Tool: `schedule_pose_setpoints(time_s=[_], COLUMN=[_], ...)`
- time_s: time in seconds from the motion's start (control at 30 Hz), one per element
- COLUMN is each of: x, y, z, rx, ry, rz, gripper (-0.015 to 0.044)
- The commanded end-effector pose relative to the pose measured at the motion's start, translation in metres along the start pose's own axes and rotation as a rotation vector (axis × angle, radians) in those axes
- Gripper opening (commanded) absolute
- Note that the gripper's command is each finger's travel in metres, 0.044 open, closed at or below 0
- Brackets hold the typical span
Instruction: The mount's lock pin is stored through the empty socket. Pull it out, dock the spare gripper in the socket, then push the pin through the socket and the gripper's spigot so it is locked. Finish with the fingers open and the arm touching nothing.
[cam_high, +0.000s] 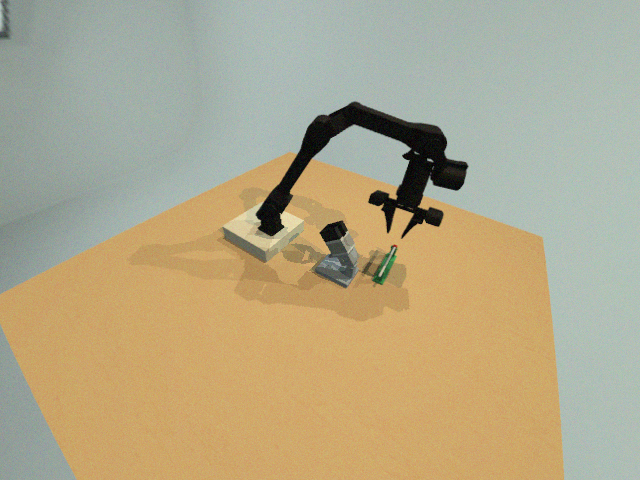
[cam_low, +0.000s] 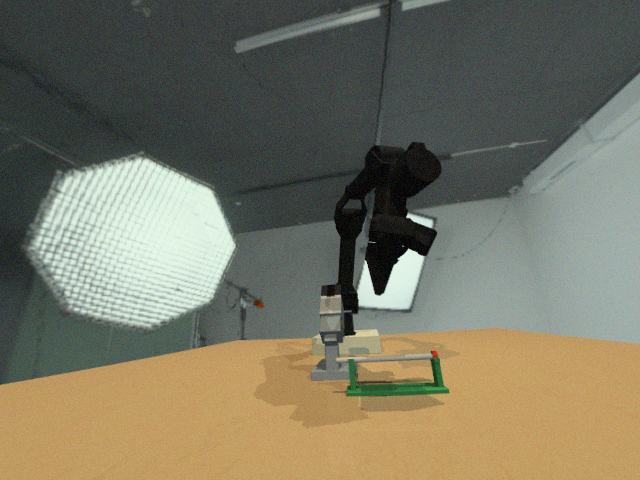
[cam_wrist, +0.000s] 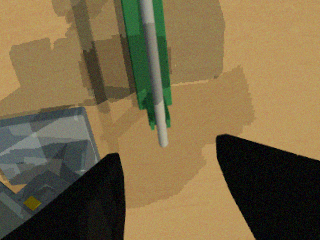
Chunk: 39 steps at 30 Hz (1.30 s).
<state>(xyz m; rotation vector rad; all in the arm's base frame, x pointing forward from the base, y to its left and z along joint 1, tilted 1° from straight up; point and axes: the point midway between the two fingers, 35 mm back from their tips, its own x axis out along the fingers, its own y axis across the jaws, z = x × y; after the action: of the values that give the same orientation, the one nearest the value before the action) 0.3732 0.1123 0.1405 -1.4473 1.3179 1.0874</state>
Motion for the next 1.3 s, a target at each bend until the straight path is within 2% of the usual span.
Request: schedule_pose_setpoints(time_s=[0.0, 0.37, 1.27], x=[0.011, 0.069, 0.108], y=[-0.002, -0.003, -0.005], z=[0.002, 0.013, 0.024], rx=[0.005, 0.005, 0.005], ry=[0.007, 0.008, 0.008], rz=[-0.002, -0.002, -0.002], gripper=[0.018, 0.018, 0.018])
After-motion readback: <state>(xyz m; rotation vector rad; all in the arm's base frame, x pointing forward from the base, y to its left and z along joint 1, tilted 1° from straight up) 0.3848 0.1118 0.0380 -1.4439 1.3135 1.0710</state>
